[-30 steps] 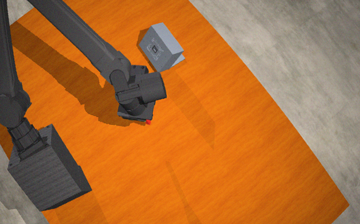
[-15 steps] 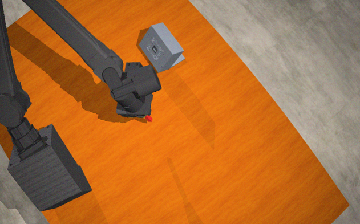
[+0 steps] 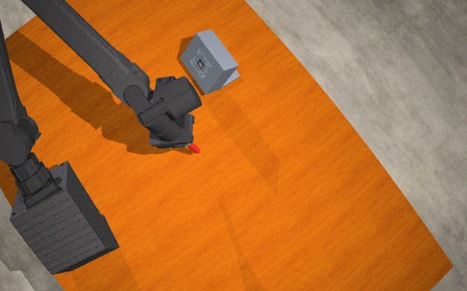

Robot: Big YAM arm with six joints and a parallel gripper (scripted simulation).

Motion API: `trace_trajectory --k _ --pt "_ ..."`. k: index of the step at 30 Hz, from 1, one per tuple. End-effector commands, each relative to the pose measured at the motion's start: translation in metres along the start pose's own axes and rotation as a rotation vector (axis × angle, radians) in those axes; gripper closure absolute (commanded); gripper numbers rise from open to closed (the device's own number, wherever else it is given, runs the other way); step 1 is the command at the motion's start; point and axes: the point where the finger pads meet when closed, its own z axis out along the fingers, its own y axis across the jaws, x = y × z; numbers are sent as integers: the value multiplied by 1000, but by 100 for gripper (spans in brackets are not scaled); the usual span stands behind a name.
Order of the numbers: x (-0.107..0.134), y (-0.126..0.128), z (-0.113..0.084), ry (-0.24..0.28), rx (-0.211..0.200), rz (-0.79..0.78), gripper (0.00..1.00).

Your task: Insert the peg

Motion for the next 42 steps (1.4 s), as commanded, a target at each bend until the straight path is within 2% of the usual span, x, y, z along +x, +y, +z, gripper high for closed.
trace_trajectory --k 1,8,9,11,23,25,26,28,40,42 --pt "-9 -1 -1 -11 29 -17 100" --pt "-14 -1 -2 -19 58 -43 100" --pt "-16 -10 -7 -28 81 -45 100" --pt "-17 0 -3 -24 75 -58 100" --pt "-31 3 -6 -50 144 -117 100" --pt "-31 3 -6 -50 144 -117 100" --pt "-33 -6 -11 -60 167 -118 100" --pt "-34 4 -7 -58 161 -131 100" --pt "-49 9 -12 -92 228 -187 100" --pt "-49 9 -12 -92 228 -187 100"
